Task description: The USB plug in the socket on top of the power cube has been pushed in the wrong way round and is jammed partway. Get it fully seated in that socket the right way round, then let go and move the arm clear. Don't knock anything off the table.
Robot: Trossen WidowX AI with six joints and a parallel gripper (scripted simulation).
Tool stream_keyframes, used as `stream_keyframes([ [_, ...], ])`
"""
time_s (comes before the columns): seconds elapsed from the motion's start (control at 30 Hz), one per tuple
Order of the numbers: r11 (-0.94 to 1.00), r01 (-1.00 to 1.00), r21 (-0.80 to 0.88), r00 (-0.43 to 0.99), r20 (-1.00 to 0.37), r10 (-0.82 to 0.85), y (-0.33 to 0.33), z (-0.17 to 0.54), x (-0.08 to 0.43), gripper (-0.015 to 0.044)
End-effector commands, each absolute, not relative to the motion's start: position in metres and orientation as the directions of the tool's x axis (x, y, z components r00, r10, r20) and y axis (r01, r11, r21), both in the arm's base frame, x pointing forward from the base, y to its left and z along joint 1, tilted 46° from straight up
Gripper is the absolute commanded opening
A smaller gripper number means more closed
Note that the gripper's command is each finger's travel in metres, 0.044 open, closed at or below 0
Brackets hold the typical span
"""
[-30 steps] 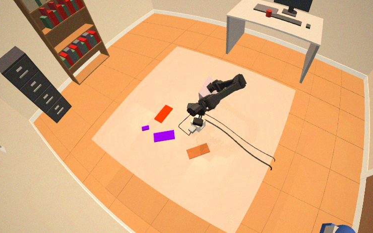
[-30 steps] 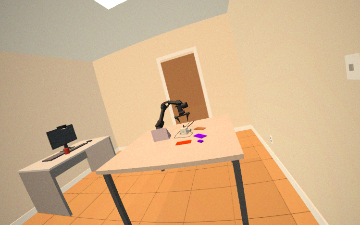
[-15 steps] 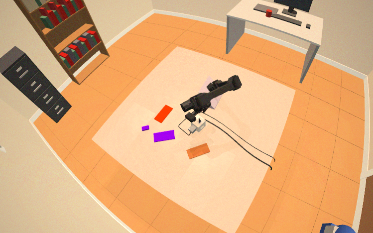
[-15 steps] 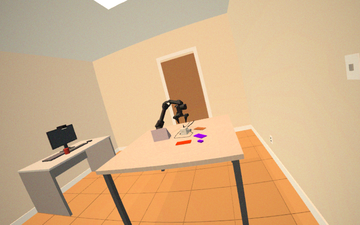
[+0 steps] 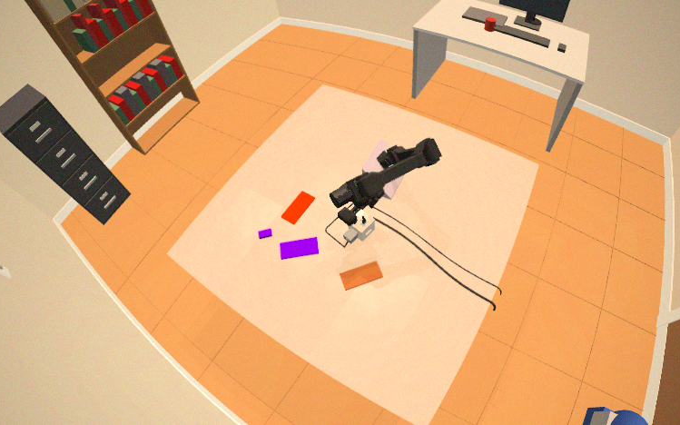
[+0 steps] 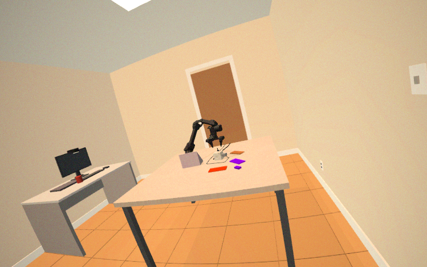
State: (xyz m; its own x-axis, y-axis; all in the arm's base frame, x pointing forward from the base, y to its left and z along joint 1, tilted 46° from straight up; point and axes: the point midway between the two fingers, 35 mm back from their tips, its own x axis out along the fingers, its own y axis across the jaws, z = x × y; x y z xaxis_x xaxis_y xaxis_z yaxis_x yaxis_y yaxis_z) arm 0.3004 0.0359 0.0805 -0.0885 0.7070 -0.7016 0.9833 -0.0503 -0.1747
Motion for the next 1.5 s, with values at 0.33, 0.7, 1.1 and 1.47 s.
stream_keyframes([
  [0.33,-0.054,0.982,-0.18,-0.089,-0.698,0.71,0.0458,0.0712,0.2981,0.044],
  [0.7,-0.05,0.983,-0.176,-0.09,-0.701,0.708,0.0449,0.0717,0.2992,0.0204],
  [1.1,-0.05,0.983,-0.176,-0.09,-0.701,0.708,0.0449,0.0717,0.2992,0.0],
  [1.47,-0.05,0.983,-0.176,-0.09,-0.701,0.708,0.0449,0.0717,0.2992,0.0],
])
